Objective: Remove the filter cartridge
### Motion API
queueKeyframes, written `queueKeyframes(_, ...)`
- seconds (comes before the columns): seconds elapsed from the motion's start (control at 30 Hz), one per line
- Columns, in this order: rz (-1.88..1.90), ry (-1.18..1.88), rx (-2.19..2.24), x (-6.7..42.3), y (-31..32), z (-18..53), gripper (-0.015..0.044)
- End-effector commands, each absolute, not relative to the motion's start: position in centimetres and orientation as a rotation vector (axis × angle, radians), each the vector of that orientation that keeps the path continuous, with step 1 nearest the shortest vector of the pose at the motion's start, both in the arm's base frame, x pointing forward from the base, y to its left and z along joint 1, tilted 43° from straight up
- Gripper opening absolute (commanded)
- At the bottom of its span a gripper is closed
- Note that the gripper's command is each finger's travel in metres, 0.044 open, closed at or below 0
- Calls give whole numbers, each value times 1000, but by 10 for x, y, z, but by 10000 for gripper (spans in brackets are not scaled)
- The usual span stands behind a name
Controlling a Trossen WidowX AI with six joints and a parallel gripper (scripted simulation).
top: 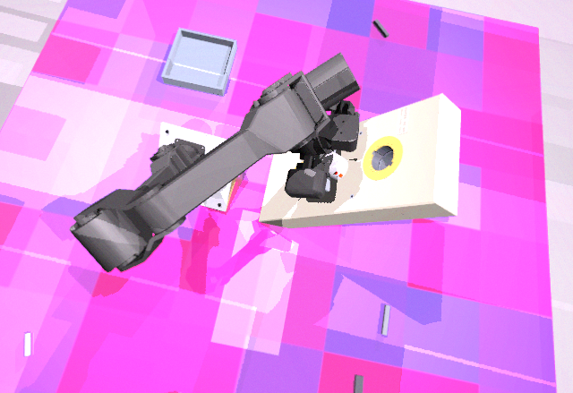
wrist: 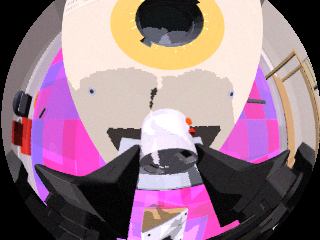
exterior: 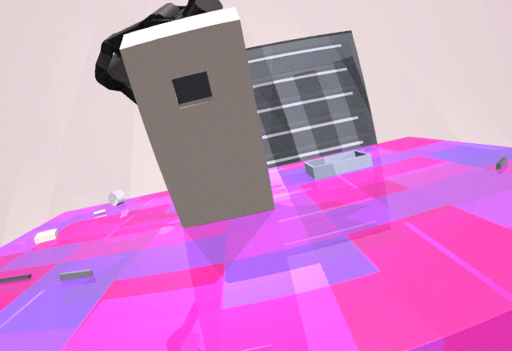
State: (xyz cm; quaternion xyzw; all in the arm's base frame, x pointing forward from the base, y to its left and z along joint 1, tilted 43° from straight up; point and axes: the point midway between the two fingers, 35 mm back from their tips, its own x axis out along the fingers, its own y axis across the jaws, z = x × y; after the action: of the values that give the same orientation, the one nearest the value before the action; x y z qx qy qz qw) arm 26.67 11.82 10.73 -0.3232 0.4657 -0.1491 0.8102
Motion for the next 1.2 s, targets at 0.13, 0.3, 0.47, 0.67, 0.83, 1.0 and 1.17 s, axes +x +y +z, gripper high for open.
queueKeyframes(0.13, -319, 995, -690, 276, 128, 117, 0)
queueKeyframes(0.3, -318, 996, -690, 279, 134, 124, 0)
queueKeyframes(0.47, -314, 1000, -688, 270, 149, 137, 0)
queueKeyframes(0.67, -312, 1002, -688, 258, 166, 155, 0)
queueKeyframes(0.83, -314, 1002, -690, 246, 178, 171, 0)
queueKeyframes(1.0, -316, 1000, -691, 239, 187, 177, 0)
queueKeyframes(1.17, -315, 1000, -689, 240, 206, 158, 0)
